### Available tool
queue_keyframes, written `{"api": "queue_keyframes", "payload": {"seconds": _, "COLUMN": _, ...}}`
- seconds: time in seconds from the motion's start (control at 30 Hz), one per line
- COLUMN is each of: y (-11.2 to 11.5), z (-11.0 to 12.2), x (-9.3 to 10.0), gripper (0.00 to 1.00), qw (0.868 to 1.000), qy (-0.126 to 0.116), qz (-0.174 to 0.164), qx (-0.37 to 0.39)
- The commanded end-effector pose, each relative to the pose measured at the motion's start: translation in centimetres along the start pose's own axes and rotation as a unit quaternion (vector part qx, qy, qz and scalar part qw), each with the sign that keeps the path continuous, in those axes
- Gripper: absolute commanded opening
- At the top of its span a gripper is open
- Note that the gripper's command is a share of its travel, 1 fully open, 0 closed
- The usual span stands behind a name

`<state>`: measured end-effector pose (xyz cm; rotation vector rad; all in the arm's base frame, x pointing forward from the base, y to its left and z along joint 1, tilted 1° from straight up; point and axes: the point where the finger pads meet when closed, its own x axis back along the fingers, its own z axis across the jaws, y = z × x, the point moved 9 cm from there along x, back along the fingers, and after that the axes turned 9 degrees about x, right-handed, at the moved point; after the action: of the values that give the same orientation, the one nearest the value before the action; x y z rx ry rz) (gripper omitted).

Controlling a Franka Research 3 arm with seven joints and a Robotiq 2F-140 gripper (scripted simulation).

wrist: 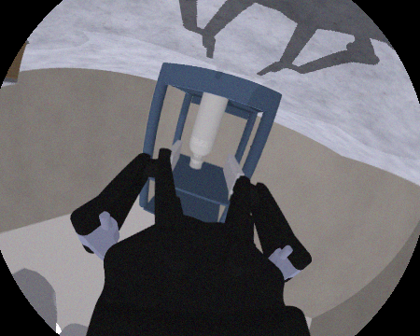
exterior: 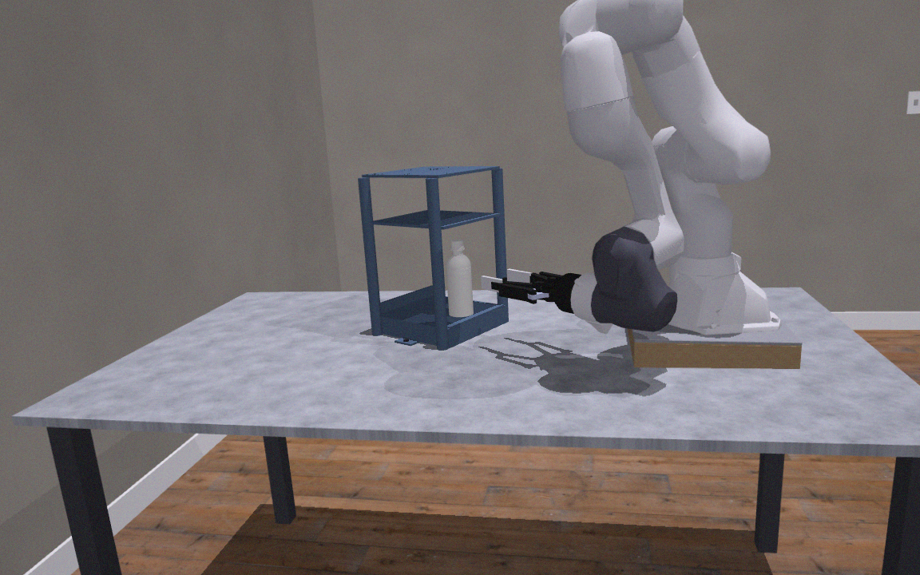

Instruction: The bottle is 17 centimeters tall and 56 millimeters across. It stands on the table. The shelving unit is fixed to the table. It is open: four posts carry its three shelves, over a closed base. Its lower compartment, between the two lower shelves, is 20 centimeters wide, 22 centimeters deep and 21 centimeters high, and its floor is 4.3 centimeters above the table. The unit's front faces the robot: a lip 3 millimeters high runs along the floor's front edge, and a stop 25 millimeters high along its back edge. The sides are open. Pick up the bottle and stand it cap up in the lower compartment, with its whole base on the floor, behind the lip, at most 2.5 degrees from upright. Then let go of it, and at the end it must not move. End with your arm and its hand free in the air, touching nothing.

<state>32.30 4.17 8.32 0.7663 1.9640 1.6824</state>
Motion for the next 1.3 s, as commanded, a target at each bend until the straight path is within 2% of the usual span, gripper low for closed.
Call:
{"api": "queue_keyframes", "payload": {"seconds": 0.0, "y": 0.0, "z": -0.1, "x": 0.1, "gripper": 0.46, "qw": 1.000, "qy": -0.001, "qz": -0.001, "qx": -0.002}}
{"api": "queue_keyframes", "payload": {"seconds": 0.63, "y": 1.3, "z": -0.3, "x": 0.1, "gripper": 0.46, "qw": 1.000, "qy": -0.001, "qz": -0.001, "qx": -0.002}}
{"api": "queue_keyframes", "payload": {"seconds": 1.27, "y": 6.1, "z": -1.1, "x": 0.1, "gripper": 0.46, "qw": 1.000, "qy": -0.001, "qz": -0.001, "qx": -0.002}}
